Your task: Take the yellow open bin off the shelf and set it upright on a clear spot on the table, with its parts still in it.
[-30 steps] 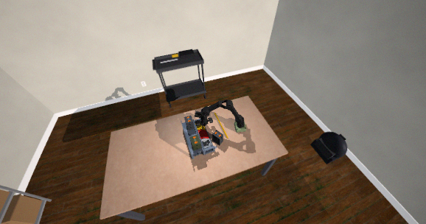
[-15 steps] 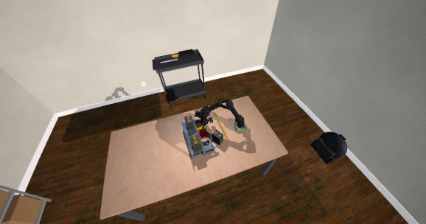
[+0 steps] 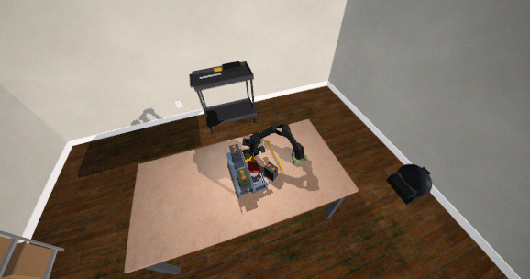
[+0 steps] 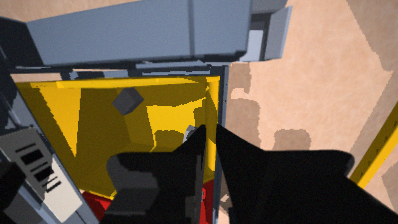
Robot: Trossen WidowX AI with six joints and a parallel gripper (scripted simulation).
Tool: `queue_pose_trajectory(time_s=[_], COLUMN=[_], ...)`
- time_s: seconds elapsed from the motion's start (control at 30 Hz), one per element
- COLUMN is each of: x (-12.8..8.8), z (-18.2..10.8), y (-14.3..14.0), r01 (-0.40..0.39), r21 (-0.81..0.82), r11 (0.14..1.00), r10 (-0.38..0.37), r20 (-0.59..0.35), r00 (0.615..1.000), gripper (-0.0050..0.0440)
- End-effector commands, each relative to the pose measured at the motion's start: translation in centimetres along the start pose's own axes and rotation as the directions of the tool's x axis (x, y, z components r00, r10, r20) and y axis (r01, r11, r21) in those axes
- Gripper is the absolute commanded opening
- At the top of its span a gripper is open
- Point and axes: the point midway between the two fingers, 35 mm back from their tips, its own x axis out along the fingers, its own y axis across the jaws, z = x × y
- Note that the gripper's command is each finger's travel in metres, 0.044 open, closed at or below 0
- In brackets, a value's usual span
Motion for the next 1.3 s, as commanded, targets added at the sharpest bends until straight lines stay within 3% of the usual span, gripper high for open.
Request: queue_pose_trajectory(time_s=[0.0,1.27], x=[-1.71,-2.1], z=[0.19,0.18], y=[1.0,0.98], r01=[-0.05,-0.05], r21=[-0.009,-0.009], r11=[0.999,0.999], r10=[0.05,0.05], r20=[0.014,0.015], r00=[0.999,0.999], gripper=[0.0,0.0])
